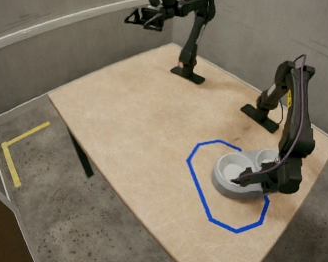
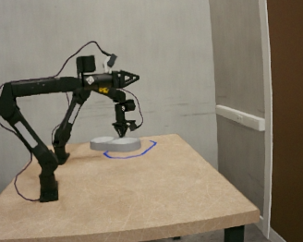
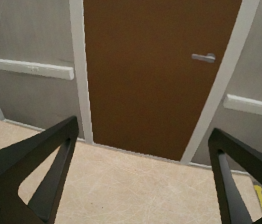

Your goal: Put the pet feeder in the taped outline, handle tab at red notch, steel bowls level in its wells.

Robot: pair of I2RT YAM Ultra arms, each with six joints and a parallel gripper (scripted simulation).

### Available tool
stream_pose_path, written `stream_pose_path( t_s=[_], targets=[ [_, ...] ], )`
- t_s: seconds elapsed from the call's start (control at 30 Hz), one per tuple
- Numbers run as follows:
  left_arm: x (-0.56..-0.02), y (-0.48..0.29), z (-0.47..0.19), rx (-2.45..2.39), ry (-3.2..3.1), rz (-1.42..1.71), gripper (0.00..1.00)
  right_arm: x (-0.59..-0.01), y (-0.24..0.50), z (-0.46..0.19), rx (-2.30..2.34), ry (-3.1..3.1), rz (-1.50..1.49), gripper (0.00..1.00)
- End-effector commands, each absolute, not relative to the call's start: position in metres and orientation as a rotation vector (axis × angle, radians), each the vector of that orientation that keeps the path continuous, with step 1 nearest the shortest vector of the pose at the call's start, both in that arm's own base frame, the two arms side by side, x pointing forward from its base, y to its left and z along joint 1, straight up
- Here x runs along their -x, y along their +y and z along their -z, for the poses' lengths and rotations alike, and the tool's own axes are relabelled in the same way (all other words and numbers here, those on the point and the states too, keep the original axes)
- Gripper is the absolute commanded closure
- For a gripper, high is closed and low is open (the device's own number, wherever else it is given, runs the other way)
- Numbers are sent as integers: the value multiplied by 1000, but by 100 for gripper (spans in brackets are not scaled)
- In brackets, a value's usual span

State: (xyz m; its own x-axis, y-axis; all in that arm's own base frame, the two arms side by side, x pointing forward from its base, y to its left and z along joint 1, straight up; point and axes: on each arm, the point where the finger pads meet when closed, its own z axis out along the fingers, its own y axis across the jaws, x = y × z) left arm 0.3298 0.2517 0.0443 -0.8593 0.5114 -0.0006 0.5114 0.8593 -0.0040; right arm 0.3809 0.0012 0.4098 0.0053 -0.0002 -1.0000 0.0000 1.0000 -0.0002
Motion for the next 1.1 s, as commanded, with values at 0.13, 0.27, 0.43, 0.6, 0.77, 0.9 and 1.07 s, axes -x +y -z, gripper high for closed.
stream_pose_path(
  t_s=[0.13,0.27,0.43,0.6,0.77,0.9,1.07],
  targets=[
    [-341,256,-51,840,-3062,44,83,-381,-1,-412,-14,1560,-3,0],
    [-341,256,-51,843,-3061,44,83,-381,-1,-412,-14,1560,-3,0],
    [-341,256,-51,843,-3061,44,83,-381,-1,-412,-14,1560,-3,0],
    [-341,256,-51,843,-3061,44,84,-381,-1,-412,-14,1560,-3,0],
    [-341,256,-51,844,-3060,44,84,-381,-1,-412,-14,1560,-3,0],
    [-341,256,-51,844,-3060,44,84,-381,-1,-412,-14,1560,-3,0],
    [-341,256,-51,846,-3060,44,84,-381,-1,-412,-14,1560,-3,0]
  ],
)
